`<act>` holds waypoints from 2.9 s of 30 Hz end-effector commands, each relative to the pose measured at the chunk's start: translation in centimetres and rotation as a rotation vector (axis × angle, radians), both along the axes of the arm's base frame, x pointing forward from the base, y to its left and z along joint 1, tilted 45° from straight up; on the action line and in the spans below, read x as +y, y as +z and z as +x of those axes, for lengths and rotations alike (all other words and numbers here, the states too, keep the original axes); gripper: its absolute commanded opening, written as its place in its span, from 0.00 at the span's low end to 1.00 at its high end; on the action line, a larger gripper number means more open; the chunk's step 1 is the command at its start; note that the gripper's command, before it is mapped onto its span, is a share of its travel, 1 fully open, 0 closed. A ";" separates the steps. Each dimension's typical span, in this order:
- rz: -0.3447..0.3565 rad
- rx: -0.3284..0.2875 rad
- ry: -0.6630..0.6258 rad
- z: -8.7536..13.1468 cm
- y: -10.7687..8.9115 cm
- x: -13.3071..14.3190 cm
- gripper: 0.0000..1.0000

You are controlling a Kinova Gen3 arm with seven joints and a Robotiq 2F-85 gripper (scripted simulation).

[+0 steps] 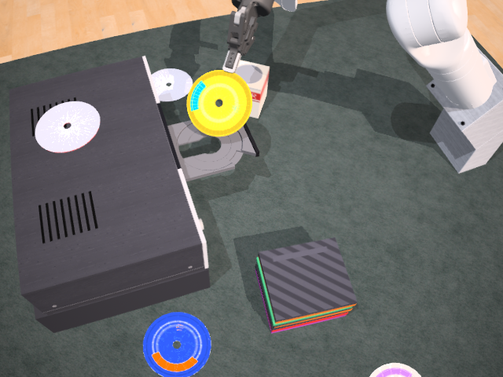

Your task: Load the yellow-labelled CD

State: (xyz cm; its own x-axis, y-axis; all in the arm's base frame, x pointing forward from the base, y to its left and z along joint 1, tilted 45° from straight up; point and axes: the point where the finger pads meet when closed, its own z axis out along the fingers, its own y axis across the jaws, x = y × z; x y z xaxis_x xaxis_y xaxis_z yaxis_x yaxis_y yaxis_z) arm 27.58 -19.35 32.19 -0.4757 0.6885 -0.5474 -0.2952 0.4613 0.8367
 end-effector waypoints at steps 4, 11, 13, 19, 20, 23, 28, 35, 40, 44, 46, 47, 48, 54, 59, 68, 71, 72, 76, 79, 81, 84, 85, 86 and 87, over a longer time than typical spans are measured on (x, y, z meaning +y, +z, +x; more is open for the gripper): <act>0.037 -0.042 0.028 0.3 -0.4 -0.4 0.11; 0.052 -0.063 0.045 0.4 -0.8 -0.5 0.11; 0.053 -0.066 0.047 0.5 -0.8 -0.6 0.11; 0.062 -0.079 0.057 0.6 -1.0 -0.7 0.11; 0.063 -0.081 0.059 0.6 -1.1 -0.7 0.11; 0.066 -0.084 0.061 0.6 -1.1 -0.7 0.11; 0.067 -0.087 0.063 0.6 -1.2 -0.7 0.11; 0.068 -0.087 0.064 0.6 -1.2 -0.7 0.11; 0.068 -0.087 0.064 0.6 -1.2 -0.7 0.11; 0.068 -0.087 0.064 0.6 -1.2 -0.7 0.11; 0.068 -0.087 0.064 0.6 -1.2 -0.7 0.11; 0.068 -0.087 0.064 0.6 -1.2 -0.7 0.11; 0.068 -0.087 0.064 0.6 -1.2 -0.7 0.11; 0.068 -0.087 0.064 0.6 -1.2 -0.7 0.11; 0.068 -0.087 0.064 0.6 -1.2 -0.7 0.11; 0.068 -0.087 0.064 0.6 -1.2 -0.7 0.11; 0.068 -0.087 0.064 0.6 -1.2 -0.7 0.11; 0.068 -0.087 0.064 0.6 -1.2 -0.7 0.11; 0.068 -0.087 0.064 0.9 -1.1 -0.5 0.11; 0.068 -0.087 0.064 1.2 -1.1 -0.3 0.11; 0.068 -0.087 0.064 1.4 -1.0 -0.1 0.11; 0.068 -0.087 0.064 2.1 -0.9 0.5 0.11; 0.068 -0.087 0.064 2.4 -0.9 0.7 0.11; 0.068 -0.087 0.064 2.7 -0.8 0.9 0.11; 0.068 -0.087 0.064 2.9 -0.8 1.1 0.11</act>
State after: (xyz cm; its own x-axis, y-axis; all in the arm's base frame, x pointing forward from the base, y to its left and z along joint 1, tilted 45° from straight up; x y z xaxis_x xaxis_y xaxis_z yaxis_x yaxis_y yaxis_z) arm 29.83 -19.20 31.31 -0.4619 0.7044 -0.5390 -0.3917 0.3832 0.8365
